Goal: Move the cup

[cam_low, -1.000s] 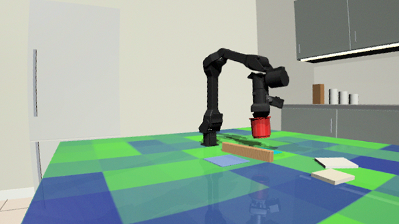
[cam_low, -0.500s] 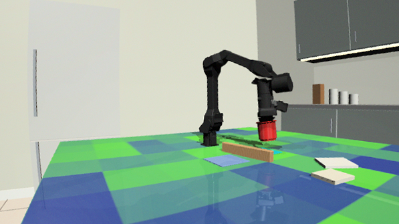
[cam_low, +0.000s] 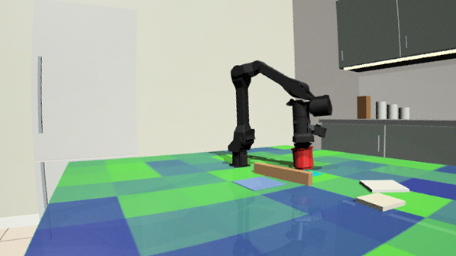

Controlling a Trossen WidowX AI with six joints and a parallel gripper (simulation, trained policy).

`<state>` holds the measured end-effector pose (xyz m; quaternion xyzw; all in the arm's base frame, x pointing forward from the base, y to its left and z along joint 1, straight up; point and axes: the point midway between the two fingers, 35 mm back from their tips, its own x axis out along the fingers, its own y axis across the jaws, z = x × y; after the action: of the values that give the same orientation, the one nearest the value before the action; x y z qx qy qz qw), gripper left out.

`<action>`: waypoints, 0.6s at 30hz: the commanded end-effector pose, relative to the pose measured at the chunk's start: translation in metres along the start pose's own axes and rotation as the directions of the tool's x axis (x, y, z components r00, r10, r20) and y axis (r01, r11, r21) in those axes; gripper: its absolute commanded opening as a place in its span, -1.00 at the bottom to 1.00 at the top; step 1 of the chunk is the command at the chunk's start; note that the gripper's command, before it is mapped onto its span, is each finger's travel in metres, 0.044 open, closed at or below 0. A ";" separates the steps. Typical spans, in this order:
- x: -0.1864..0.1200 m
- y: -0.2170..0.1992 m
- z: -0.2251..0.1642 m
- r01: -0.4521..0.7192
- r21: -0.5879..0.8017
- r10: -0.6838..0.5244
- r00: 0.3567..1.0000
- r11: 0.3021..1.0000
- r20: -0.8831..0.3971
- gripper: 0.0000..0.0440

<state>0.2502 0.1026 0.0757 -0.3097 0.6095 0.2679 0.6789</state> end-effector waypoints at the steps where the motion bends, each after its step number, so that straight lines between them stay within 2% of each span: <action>1: 0.006 0.004 -0.005 0.008 0.006 -0.008 1.000 1.000 -0.006 -1.00; 10: 0.014 0.007 -0.007 0.019 0.023 -0.019 1.000 1.000 0.024 -0.79; 15: 0.007 0.005 -0.001 0.022 0.039 -0.025 0.997 0.999 0.079 -0.37; 18: 0.003 0.006 -0.001 0.018 0.042 -0.022 0.994 0.999 0.103 -0.33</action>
<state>0.2477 0.1055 0.0701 -0.2950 0.5803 0.2611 0.7127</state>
